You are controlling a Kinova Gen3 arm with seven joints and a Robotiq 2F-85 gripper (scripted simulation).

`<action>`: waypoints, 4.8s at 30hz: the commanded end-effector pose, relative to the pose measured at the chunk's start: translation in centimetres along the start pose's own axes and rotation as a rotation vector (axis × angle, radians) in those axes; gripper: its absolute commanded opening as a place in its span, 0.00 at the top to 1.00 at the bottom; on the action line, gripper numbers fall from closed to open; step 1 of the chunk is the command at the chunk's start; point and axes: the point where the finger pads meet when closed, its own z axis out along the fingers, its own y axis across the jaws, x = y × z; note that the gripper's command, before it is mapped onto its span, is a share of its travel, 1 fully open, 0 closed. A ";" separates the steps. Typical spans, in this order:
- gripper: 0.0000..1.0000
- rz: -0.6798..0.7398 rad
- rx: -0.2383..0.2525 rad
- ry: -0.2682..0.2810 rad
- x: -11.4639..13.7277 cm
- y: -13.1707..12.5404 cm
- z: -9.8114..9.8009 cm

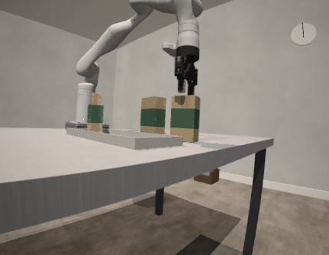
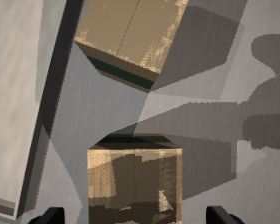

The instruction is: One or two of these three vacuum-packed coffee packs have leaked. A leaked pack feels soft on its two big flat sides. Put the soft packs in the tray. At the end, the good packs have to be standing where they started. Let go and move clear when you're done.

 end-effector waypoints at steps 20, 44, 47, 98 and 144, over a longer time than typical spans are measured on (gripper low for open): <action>0.15 0.000 0.000 0.000 0.0 0.0 3.1; 0.15 0.000 0.000 0.000 0.0 0.0 3.1; 0.15 0.000 0.000 0.000 0.0 0.0 3.1; 0.73 0.000 0.000 0.000 0.0 0.0 3.1; 0.73 0.000 0.000 0.000 0.0 0.0 -2.4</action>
